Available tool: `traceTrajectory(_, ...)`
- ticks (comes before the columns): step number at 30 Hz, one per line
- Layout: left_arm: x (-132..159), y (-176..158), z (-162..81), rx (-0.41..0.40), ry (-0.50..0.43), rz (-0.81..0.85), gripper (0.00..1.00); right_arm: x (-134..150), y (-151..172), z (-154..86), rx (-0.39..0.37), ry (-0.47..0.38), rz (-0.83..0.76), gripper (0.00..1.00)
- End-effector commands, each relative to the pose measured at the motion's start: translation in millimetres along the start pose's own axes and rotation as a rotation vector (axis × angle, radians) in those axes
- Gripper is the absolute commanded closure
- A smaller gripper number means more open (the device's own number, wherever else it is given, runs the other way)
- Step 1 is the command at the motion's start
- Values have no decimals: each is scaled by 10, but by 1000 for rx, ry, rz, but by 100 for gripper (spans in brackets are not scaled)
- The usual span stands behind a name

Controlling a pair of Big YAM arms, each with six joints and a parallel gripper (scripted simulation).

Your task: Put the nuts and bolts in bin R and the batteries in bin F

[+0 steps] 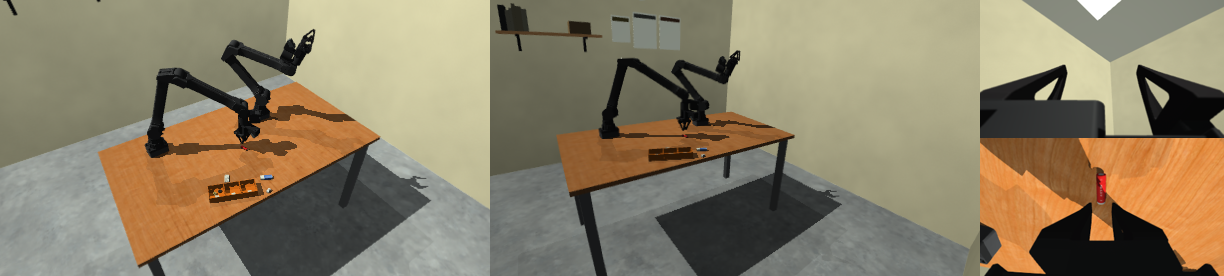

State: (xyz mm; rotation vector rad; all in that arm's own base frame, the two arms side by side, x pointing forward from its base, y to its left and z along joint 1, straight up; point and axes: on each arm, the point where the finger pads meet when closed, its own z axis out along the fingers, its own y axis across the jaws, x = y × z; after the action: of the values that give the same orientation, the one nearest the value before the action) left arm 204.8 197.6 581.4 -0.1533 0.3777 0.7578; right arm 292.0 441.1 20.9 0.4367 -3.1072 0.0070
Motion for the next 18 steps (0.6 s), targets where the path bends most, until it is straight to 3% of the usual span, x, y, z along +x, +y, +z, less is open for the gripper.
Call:
traceTrajectory(1,-108,44,8,-6,-32,16,0,3,39,194,-2,-3,1,72)
traceTrajectory(7,-108,44,8,-6,-32,16,0,-13,42,420,-2,-3,1,72)
traceTrajectory(8,-108,44,8,-6,-32,16,0,-80,99,273,-24,-28,1,72)
traceTrajectory(10,-108,44,8,-6,-32,16,0,-80,99,273,-24,-28,1,72)
traceTrajectory(11,-108,44,8,-6,-32,16,0,-165,171,98,-50,-58,1,72)
traceTrajectory(14,-108,44,8,-6,-32,16,0,-252,243,11,-65,-76,1,72)
traceTrajectory(18,-108,44,8,-6,-32,16,0,-117,120,394,-18,-21,1,72)
